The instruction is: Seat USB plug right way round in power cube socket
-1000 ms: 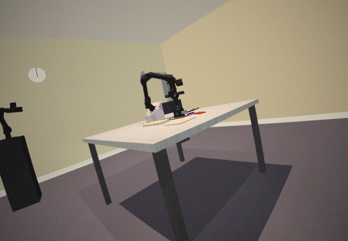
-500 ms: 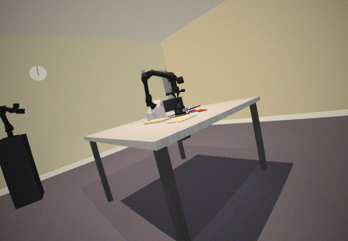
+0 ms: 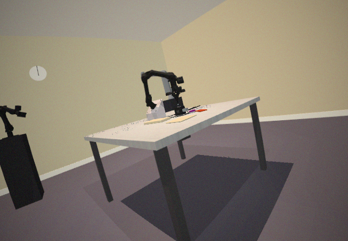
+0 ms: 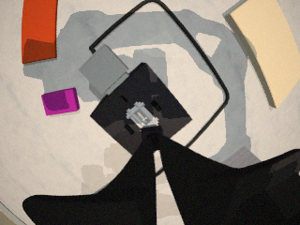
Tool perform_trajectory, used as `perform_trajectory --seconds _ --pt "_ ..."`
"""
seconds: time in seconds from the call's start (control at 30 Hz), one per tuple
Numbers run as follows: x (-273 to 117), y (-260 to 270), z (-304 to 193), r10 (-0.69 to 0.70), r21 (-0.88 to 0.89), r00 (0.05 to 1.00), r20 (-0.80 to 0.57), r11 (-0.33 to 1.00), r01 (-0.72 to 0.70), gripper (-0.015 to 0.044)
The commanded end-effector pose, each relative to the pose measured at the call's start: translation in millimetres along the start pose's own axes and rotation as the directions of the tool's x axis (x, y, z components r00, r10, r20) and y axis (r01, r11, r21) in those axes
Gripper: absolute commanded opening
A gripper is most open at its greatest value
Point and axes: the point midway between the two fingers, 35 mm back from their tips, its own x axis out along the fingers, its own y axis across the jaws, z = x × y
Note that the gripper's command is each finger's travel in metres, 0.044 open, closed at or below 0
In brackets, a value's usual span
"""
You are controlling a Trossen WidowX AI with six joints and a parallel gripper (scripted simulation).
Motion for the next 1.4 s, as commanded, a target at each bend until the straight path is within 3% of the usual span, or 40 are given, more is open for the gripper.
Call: perform_trajectory --seconds 0.0,0.63,1.37 --pt "0.2 0.2 0.0 0.001 -0.095 1.000 0.000 0.995 -0.001 0.0000" --pt "0.2 0.2 0.0 0.001 -0.558 1.000 0.000 0.830 -0.001 0.0000" --pt "0.2 0.2 0.0 0.001 -0.920 1.000 0.000 0.392 0.000 0.0000"
